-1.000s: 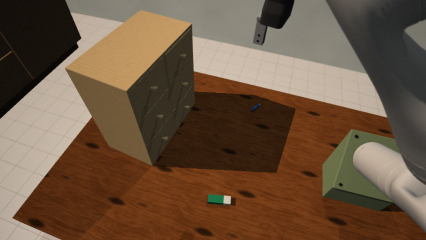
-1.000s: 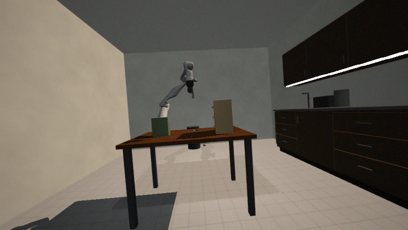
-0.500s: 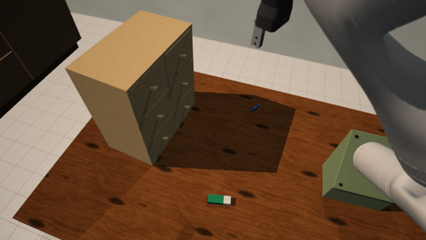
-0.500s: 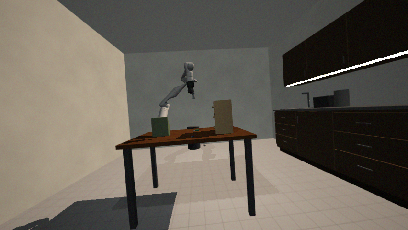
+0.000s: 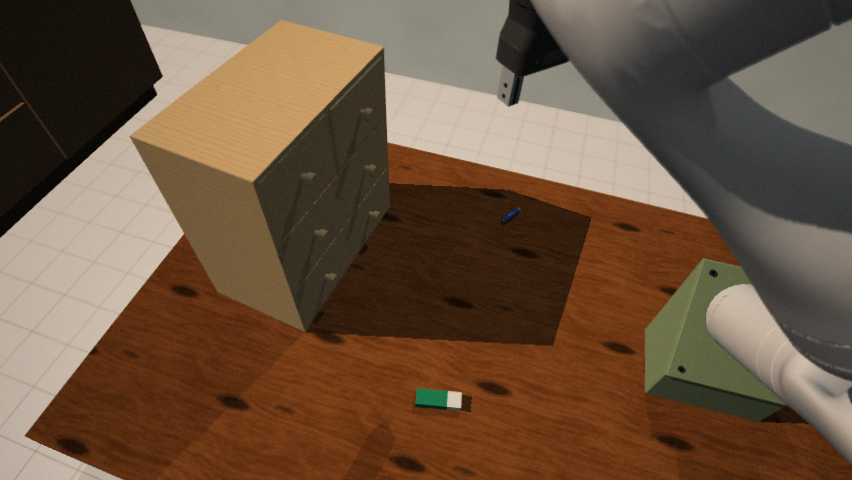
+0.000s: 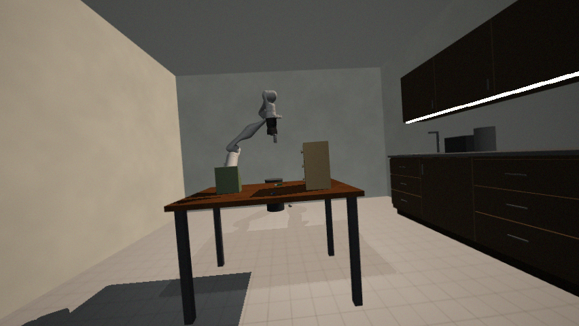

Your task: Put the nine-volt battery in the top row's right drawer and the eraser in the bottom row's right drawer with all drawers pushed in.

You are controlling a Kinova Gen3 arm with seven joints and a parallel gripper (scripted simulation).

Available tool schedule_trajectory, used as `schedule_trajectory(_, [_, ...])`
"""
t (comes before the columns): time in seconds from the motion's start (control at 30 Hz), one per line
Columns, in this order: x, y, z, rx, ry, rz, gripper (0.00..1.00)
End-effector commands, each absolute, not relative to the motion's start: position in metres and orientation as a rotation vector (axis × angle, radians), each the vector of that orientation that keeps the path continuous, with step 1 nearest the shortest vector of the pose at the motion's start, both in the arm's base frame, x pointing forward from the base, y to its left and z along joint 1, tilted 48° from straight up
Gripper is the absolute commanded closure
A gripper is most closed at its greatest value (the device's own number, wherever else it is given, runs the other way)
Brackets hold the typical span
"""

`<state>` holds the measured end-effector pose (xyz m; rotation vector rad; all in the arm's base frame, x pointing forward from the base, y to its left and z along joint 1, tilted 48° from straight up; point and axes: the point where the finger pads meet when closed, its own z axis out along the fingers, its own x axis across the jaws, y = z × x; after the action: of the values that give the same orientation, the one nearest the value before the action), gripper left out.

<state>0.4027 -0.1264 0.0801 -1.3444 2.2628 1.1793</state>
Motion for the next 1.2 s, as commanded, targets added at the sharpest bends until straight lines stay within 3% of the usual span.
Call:
schedule_trajectory(0.0, [0.402,-0.121,0.074,-1.288,2.318,1.214,1.0])
schedule_trajectory(1.17, [0.39,-0.078,0.025,0.246,3.089,1.445,1.0])
